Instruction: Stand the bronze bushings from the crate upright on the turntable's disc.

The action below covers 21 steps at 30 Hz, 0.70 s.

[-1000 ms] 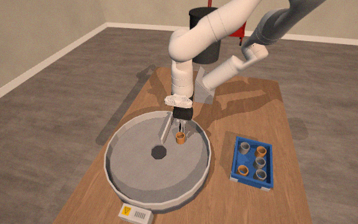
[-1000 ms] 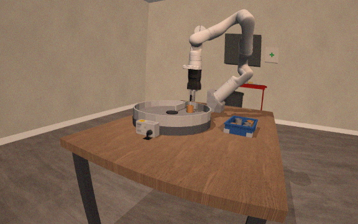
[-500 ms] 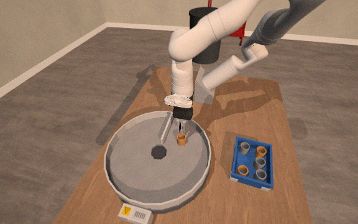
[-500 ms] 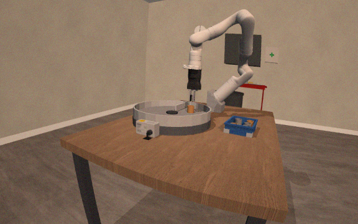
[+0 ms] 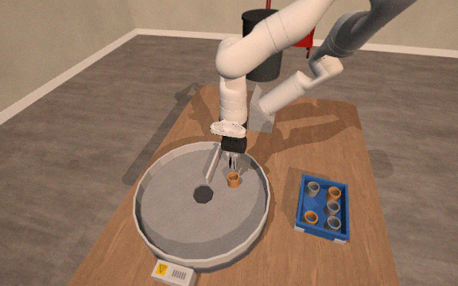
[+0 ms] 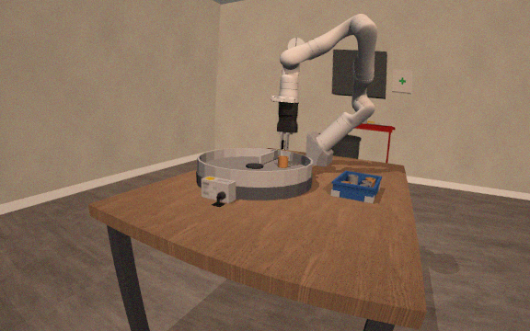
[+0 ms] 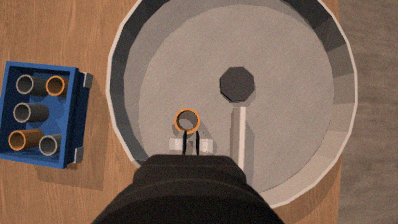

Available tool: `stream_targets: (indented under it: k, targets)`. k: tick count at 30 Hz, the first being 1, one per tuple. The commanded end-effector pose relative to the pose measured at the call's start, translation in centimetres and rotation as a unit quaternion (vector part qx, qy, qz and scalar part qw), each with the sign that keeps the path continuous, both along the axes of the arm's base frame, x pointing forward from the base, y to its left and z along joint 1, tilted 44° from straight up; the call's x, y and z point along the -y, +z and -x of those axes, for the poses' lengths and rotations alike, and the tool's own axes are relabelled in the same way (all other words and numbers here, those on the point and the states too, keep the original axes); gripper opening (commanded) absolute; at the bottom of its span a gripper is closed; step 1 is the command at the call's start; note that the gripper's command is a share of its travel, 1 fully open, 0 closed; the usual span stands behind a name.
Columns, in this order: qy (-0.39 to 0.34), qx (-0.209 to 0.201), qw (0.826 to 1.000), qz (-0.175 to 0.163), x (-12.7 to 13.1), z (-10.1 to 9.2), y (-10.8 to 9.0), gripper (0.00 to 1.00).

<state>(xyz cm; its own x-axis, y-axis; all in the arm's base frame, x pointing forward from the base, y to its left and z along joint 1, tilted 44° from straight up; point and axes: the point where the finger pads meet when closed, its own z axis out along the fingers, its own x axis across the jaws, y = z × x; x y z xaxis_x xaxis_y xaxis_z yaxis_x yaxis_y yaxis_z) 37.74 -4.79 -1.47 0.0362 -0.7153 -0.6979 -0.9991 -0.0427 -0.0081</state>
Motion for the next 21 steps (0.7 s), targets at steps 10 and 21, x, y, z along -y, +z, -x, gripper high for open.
stream_targets:
  k: [10,21]
  targets:
    - [0.001,-0.001,1.000,0.001,0.35,0.03,0.34,0.38]
    - [0.001,-0.001,1.000,0.001,0.35,0.03,0.34,0.38]
